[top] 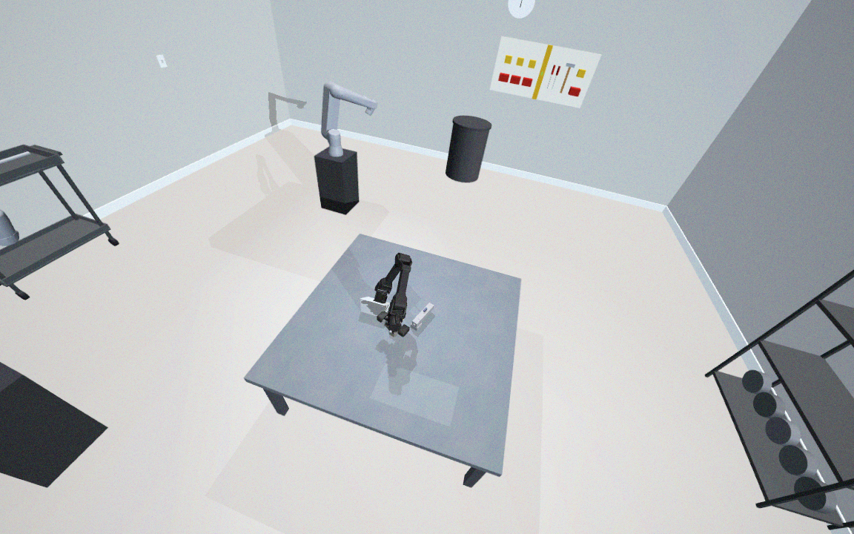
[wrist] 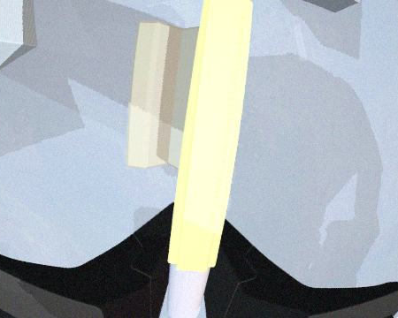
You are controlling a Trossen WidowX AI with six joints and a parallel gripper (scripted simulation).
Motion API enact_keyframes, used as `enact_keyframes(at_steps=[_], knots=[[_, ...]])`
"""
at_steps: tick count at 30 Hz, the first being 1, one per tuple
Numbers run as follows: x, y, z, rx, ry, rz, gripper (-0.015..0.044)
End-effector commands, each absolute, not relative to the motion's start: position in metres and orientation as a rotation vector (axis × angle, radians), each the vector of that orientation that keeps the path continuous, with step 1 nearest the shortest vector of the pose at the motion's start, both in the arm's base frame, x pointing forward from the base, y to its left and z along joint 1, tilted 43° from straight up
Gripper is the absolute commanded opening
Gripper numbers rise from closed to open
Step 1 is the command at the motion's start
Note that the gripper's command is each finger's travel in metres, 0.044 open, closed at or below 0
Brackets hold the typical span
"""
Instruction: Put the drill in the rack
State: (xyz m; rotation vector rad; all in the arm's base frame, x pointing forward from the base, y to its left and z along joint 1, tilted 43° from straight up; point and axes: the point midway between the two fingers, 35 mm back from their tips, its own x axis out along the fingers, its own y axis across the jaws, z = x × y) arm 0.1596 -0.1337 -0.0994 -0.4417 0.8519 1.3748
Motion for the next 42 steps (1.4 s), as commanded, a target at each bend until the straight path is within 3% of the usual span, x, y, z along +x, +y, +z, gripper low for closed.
enact_keyframes(at_steps=[1, 42], knots=[[0.152, -0.133, -0.099, -0.442, 0.852, 1.376, 0.0000], [0.143, -0.100, -0.137, -0.442, 0.851, 1.376, 0.0000]])
